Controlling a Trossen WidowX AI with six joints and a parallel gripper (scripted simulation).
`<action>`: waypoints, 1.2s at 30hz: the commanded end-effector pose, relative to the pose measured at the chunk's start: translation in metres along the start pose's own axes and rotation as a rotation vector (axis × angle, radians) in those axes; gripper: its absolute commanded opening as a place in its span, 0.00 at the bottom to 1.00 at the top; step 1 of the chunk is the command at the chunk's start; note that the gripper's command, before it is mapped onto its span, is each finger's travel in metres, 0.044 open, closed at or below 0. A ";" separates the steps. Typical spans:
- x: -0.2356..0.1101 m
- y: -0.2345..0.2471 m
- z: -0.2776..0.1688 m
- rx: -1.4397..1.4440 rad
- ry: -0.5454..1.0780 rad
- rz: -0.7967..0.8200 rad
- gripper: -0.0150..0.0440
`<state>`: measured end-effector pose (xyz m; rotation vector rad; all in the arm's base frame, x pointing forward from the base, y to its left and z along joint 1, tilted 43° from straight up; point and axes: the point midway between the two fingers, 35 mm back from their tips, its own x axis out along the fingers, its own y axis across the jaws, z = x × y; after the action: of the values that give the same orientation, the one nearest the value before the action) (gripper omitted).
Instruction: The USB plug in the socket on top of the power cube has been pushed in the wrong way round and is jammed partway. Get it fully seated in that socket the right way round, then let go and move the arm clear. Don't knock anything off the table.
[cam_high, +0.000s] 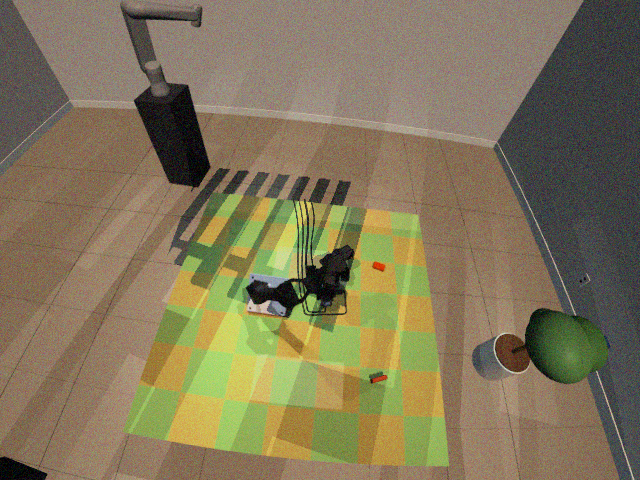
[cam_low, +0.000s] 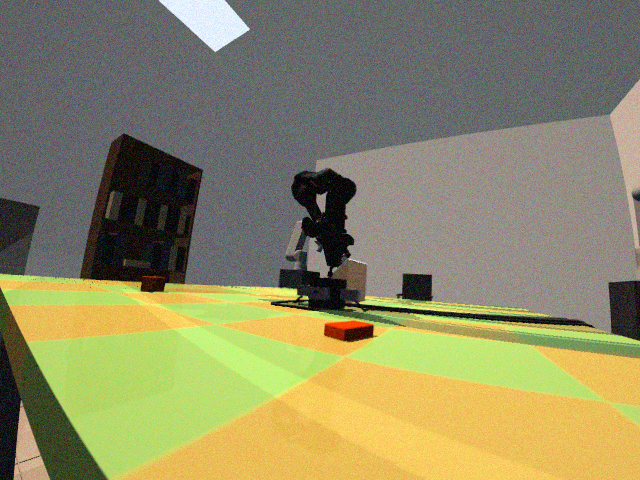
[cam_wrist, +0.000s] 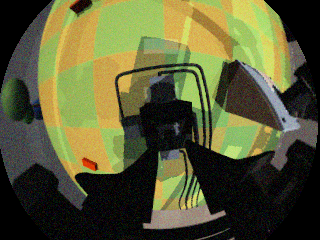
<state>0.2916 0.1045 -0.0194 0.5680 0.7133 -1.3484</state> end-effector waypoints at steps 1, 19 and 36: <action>0.000 0.000 0.000 0.001 0.000 0.001 0.38; 0.000 0.000 0.000 0.001 0.000 0.001 0.25; -0.009 0.000 0.000 0.000 0.000 0.001 0.25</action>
<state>0.2913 0.1091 -0.0145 0.5620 0.7140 -1.3447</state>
